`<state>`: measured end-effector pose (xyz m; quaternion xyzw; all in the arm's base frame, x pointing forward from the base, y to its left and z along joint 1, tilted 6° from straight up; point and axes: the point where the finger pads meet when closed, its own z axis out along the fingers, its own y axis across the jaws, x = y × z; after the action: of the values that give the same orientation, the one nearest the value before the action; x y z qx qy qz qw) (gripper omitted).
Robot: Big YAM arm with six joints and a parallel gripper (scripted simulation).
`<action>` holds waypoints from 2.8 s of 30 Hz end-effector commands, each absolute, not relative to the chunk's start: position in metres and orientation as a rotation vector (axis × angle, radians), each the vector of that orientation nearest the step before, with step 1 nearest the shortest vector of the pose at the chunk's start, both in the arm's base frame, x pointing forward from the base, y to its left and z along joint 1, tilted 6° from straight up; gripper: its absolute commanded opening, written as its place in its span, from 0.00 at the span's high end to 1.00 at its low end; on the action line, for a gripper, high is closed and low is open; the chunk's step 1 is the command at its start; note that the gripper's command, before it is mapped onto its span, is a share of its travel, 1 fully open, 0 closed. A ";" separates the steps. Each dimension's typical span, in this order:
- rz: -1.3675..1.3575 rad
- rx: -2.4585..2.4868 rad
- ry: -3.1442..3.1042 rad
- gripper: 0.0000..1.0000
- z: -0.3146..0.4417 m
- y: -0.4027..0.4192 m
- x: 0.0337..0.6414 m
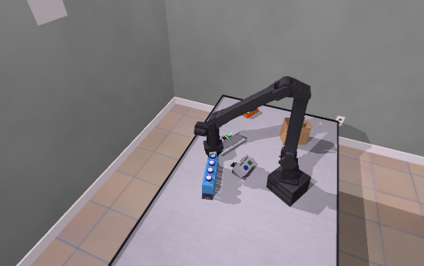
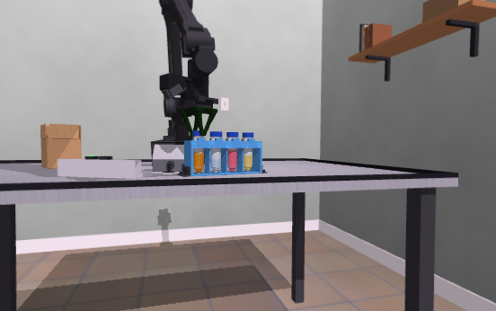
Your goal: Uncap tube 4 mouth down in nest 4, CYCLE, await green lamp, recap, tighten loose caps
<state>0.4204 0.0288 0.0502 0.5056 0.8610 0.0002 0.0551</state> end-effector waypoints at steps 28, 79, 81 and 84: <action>-0.091 -0.409 3.029 0.51 0.047 0.025 0.419; -0.176 -1.988 2.346 1.00 0.059 0.033 0.430; -0.144 -1.879 2.459 1.00 0.051 0.036 0.417; -0.138 -1.686 2.589 1.00 0.050 0.035 0.417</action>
<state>0.4202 0.0305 0.0499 -0.6031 0.7958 -0.0492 0.0221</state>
